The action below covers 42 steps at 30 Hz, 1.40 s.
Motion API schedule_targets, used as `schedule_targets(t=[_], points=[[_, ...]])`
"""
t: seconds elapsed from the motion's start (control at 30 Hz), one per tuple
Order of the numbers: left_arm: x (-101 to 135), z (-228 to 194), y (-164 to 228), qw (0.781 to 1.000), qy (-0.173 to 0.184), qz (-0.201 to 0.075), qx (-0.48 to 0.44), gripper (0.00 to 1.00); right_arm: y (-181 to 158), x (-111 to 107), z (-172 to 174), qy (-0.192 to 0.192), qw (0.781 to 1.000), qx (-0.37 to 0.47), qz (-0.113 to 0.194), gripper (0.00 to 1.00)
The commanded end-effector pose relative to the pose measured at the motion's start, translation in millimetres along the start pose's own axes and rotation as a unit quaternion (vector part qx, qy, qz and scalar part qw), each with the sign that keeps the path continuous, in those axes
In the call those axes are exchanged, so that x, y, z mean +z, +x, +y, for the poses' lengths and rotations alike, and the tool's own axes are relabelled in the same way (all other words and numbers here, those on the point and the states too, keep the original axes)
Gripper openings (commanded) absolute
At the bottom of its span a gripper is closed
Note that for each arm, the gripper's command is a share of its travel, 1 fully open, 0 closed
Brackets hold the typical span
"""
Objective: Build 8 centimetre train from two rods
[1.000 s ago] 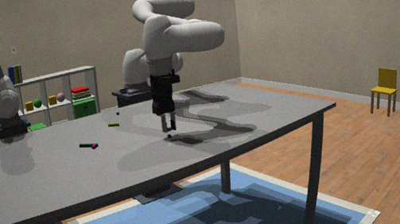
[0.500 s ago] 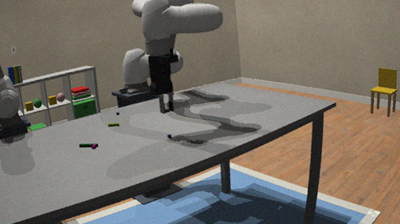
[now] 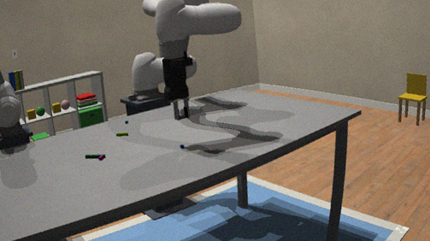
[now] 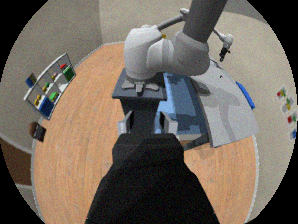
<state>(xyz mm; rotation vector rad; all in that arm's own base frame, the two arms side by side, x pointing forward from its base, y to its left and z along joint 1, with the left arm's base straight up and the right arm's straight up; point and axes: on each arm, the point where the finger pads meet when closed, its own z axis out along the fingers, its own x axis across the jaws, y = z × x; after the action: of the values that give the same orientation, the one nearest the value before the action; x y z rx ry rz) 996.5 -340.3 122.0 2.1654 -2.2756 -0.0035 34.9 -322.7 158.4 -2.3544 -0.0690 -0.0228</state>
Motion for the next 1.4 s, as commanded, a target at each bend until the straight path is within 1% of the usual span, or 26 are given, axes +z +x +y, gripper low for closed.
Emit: schedule_targets(t=[0.0,0.2,0.4,0.47,0.5,0.7,0.97,1.03,1.07,1.1,1.17,1.37], points=[[-4,15,-26,0.997,0.002,0.001,0.076,0.57,0,0,0,0.000,1.000,0.000,0.000,1.00],[-7,36,-56,0.986,0.002,0.000,0.164,0.57,0,0,0,0.000,1.000,0.000,0.000,1.00],[-8,61,-86,0.968,0.002,0.000,0.253,0.57,0,0,0,0.000,1.000,0.000,0.000,1.00],[-8,61,-86,0.968,0.002,0.000,0.253,0.57,0,0,0,0.000,1.000,0.000,0.000,1.00],[-8,75,-100,0.955,0.002,0.000,0.295,0.57,0,0,0,0.000,1.000,0.000,0.000,1.00],[-8,104,-127,0.927,0.002,0.000,0.374,0.57,0,0,0,0.000,1.000,0.000,0.000,1.00],[-6,151,-165,0.875,0.002,0.000,0.484,0.57,0,0,0,0.000,1.000,0.000,0.000,1.00],[-6,151,-165,0.875,0.002,0.000,0.484,0.57,0,0,0,0.000,1.000,0.000,0.000,1.00],[-5,167,-176,0.856,0.002,0.000,0.517,0.57,0,0,0,0.000,1.000,0.000,0.000,1.00],[-5,175,-182,0.846,0.002,0.000,0.532,0.57,0,0,0,0.000,1.000,0.000,0.000,1.00],[-4,186,-189,0.832,0.002,0.000,0.554,0.57,0,0,0,0.000,1.000,0.000,0.000,1.00],[-1,227,-215,0.780,0.001,-0.001,0.626,0.57,0,0,0,0.000,1.000,0.000,0.000,1.00]])
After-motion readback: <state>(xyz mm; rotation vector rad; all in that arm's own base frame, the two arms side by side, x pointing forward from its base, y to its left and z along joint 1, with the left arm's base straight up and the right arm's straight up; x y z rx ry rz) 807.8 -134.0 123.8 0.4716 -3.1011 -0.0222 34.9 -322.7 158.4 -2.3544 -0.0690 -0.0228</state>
